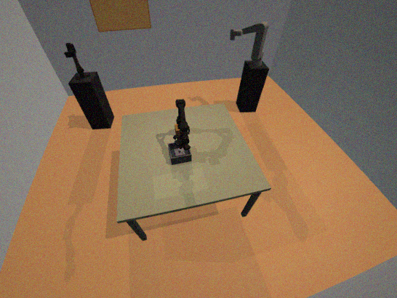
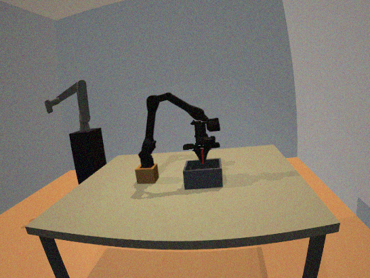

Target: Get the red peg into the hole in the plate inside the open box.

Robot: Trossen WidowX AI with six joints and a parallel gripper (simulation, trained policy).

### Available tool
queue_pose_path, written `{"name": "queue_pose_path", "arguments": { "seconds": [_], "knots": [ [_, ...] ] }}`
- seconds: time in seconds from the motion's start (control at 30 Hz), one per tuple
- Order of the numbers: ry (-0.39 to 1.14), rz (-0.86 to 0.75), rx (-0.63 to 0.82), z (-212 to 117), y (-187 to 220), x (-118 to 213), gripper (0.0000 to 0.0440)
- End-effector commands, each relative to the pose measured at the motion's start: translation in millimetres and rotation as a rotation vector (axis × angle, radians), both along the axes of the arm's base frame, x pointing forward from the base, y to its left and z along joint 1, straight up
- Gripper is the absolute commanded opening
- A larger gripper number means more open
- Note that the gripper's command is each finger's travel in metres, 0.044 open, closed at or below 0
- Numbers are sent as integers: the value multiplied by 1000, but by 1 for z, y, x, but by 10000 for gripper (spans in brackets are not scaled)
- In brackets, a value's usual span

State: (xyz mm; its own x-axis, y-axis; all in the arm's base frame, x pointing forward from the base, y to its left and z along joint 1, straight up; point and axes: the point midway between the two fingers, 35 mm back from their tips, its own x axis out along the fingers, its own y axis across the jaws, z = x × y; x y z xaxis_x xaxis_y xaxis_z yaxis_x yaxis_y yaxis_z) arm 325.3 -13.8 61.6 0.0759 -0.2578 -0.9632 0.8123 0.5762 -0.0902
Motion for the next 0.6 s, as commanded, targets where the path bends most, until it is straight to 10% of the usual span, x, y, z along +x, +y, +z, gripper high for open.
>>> {"name": "queue_pose_path", "arguments": {
  "seconds": [0.0,0.17,0.57],
  "knots": [
    [9,29,28,-10,-6,5,0],
    [37,75,61,-27,-9,5,19],
    [69,123,118,-39,-18,20,226]
  ]
}}
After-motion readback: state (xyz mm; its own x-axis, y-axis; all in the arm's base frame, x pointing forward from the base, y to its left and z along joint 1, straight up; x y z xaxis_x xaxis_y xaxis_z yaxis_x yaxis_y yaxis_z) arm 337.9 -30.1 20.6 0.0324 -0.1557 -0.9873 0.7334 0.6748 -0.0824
